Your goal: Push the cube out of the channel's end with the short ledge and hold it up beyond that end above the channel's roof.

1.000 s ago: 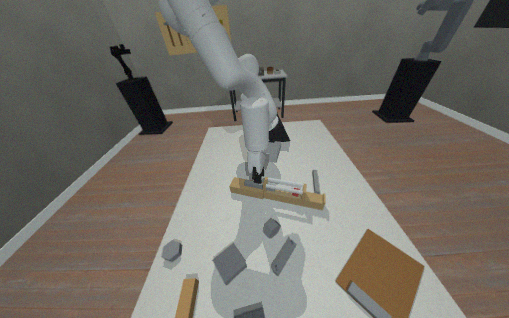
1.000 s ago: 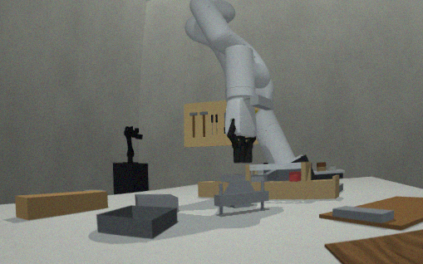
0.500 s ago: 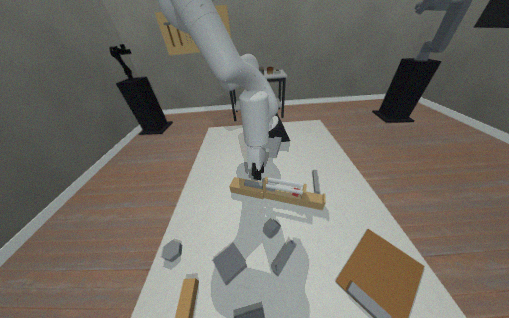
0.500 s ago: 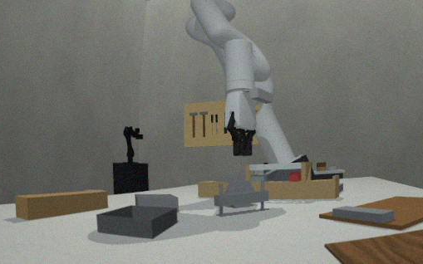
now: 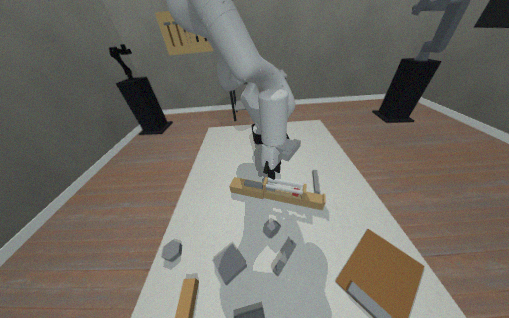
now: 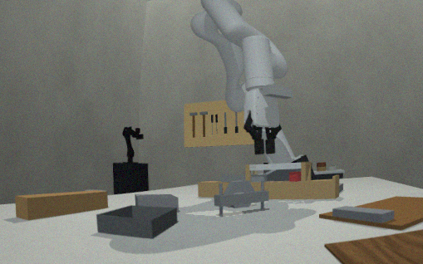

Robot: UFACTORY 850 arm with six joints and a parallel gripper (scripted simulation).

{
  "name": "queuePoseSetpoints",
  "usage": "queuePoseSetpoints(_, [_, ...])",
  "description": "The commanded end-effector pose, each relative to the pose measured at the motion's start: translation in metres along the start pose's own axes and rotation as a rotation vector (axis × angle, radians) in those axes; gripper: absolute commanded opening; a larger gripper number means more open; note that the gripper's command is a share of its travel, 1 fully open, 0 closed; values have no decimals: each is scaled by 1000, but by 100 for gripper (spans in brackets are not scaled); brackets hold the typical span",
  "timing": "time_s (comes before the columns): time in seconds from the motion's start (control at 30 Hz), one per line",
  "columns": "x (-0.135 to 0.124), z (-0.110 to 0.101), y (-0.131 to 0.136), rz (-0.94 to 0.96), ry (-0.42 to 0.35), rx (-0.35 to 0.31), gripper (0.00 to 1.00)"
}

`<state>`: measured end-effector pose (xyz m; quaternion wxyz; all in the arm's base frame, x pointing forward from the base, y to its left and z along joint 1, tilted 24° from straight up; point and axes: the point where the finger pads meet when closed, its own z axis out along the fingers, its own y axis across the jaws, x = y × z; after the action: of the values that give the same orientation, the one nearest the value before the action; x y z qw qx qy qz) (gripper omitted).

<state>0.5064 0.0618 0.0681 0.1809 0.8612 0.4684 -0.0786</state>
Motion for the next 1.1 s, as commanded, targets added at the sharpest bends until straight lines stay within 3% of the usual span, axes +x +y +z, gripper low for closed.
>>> queuePoseSetpoints(0.0, [39,0,-30,274,2,-25,39])
queuePoseSetpoints(0.37, [121,5,-130,765,5,4,39])
queuePoseSetpoints(0.43, [121,5,-130,765,5,4,39])
queuePoseSetpoints(0.47, [125,5,-136,895,5,-4,39])
queuePoseSetpoints(0.67, [139,7,-160,1139,9,-30,39])
queuePoseSetpoints(1.07, [140,7,-162,1156,10,-32,39])
